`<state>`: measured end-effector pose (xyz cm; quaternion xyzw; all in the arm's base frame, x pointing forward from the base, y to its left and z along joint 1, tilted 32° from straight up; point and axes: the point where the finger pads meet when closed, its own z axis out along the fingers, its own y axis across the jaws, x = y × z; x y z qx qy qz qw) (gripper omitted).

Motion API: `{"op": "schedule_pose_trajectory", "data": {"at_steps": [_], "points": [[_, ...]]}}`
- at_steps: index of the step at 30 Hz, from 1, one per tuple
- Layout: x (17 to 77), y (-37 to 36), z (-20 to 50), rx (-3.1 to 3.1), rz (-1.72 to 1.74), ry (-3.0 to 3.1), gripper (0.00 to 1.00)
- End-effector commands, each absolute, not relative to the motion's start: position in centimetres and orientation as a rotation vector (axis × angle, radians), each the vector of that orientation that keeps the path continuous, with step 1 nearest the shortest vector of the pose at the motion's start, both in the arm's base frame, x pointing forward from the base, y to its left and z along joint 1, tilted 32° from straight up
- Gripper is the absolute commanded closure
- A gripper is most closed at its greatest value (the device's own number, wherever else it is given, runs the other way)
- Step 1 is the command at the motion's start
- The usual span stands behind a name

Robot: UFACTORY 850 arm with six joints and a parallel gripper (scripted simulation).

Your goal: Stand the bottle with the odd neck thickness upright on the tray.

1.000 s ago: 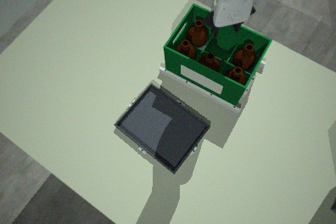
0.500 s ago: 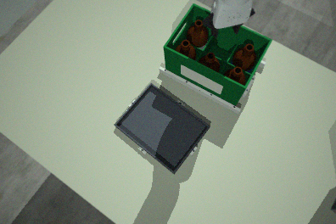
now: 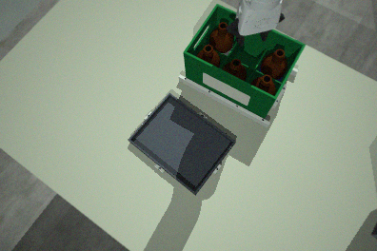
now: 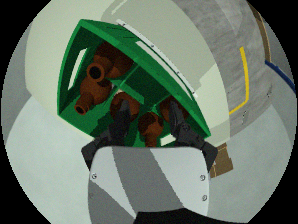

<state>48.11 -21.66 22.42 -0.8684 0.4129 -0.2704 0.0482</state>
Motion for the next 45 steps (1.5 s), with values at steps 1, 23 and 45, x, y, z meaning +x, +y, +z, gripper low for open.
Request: {"op": "schedule_pose_trajectory", "data": {"at_steps": [1,23,45], "points": [[48.3,-21.7,22.3,-2.647,-0.836,1.26,0.35],[49.0,-21.9,21.1,-2.647,-0.836,1.26,0.35],[49.0,-21.9,21.1,-2.647,-0.836,1.26,1.0]]}}
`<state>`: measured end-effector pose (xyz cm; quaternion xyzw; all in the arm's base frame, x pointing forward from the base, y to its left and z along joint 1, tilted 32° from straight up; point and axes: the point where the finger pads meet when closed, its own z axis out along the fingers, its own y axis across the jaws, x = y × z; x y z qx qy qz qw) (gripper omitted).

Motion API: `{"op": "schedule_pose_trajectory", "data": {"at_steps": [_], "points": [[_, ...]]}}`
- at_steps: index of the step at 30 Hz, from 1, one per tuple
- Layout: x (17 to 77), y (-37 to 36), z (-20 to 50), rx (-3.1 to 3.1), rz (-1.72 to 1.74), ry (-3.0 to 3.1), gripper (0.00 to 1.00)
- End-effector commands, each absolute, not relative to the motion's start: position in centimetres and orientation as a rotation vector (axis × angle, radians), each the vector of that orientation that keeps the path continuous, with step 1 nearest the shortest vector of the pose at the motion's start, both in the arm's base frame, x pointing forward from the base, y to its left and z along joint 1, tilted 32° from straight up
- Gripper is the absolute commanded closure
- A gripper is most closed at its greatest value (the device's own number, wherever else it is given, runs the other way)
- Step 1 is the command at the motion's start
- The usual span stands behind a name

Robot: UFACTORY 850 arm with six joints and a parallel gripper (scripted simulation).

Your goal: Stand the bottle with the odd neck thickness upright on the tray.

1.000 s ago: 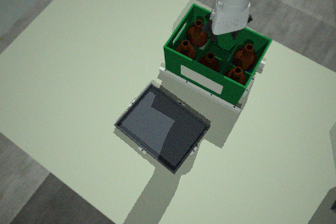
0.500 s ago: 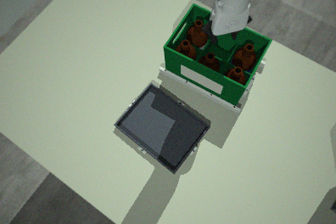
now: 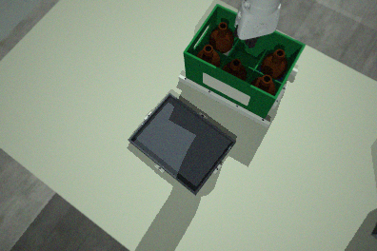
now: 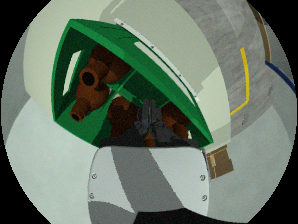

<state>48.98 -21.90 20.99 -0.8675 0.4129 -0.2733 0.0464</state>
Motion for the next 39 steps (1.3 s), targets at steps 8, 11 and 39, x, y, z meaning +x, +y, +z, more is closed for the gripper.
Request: {"op": "schedule_pose_trajectory", "data": {"at_steps": [8,11,39], "points": [[49.02,-21.92,21.05,-2.647,-0.836,1.26,1.0],[49.02,-21.92,21.05,-2.647,-0.836,1.26,1.0],[49.02,-21.92,21.05,-2.647,-0.836,1.26,0.35]]}}
